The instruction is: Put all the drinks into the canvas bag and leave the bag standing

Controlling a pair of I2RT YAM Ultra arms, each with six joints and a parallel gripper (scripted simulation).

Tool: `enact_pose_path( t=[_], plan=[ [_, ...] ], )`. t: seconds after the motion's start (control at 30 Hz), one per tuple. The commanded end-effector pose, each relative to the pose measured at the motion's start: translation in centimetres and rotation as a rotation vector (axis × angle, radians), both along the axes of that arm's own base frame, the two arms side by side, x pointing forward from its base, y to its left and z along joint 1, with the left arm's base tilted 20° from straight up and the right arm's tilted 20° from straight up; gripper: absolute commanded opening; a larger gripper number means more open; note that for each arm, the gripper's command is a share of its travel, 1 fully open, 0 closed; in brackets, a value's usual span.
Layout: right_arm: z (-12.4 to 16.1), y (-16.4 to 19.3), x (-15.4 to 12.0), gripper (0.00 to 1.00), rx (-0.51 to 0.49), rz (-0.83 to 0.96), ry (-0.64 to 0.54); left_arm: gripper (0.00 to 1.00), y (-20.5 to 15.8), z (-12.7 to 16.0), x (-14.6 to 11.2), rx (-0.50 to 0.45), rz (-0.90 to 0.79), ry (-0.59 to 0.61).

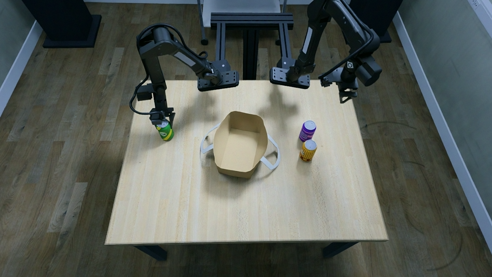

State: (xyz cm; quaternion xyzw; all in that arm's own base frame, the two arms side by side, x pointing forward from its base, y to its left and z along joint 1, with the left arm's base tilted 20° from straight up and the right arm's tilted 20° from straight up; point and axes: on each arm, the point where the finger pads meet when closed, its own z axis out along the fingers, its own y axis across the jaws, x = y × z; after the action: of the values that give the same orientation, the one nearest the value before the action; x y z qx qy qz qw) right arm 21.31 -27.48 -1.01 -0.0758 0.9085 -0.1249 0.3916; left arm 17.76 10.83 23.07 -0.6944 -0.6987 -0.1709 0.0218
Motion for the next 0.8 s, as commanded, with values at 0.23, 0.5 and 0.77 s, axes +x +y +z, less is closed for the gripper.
enact_pose_path(
  t=[0.23,0.5,0.77],
  plan=[
    [2.3,-0.4,-0.2,0.70,-0.034,-0.002,-0.024,1.00,-0.7,0.5,-0.2,-0.009,-0.009,-0.026],
    [5.2,0.4,-0.3,0.70,-0.027,0.016,-0.046,1.00,-0.7,0.5,-0.2,-0.009,-0.009,-0.026],
    [6.9,0.3,-0.5,0.70,-0.054,0.017,-0.057,1.00,-0.7,0.5,-0.2,-0.009,-0.009,-0.026]
  ],
)
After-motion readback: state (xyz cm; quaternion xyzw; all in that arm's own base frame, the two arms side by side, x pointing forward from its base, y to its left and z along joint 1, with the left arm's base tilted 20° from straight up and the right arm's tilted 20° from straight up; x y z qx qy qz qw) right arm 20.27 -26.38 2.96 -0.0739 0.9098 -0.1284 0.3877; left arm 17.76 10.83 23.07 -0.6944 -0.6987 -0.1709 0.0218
